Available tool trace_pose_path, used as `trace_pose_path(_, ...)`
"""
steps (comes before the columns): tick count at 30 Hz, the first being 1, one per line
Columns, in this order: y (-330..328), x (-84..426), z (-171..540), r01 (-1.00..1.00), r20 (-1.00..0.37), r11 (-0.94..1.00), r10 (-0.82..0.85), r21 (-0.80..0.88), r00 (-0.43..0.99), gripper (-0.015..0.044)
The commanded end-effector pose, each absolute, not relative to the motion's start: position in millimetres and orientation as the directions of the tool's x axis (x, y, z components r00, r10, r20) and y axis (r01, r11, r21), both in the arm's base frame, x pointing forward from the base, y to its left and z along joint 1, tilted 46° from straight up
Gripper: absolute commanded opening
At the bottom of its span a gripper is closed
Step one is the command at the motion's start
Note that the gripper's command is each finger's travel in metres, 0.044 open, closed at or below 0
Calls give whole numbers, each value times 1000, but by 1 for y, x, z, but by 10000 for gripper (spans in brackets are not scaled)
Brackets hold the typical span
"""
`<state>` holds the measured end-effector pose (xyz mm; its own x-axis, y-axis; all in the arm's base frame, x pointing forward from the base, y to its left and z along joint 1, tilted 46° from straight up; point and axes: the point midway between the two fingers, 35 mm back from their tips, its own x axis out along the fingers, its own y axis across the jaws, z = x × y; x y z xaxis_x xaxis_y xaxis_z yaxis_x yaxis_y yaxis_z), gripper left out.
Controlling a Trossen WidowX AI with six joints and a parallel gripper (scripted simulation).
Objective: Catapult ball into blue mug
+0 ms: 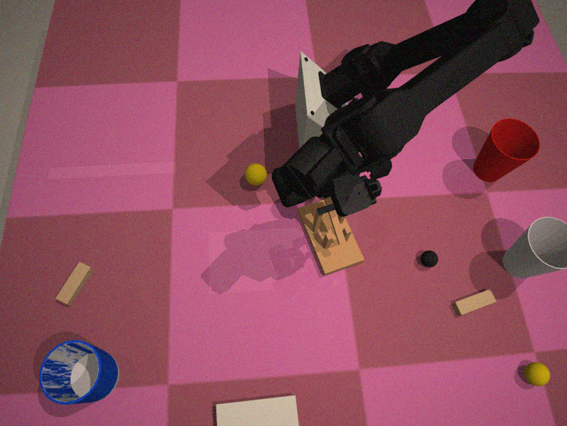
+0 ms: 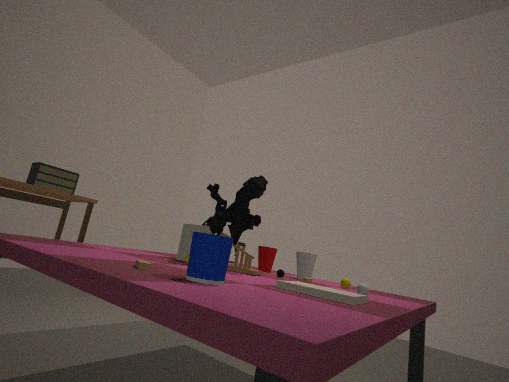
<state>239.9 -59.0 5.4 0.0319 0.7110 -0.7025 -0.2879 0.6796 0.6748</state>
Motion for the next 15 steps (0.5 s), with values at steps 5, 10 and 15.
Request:
trace_pose_path(5, -52, 234, -4, -282, -701, 679, 712, 678, 29, 0)
trace_pose_path(10, -47, 231, -10, -282, -701, 679, 712, 678, 29, 0)
trace_pose_path(15, -43, 229, -14, -282, -701, 679, 712, 678, 29, 0)
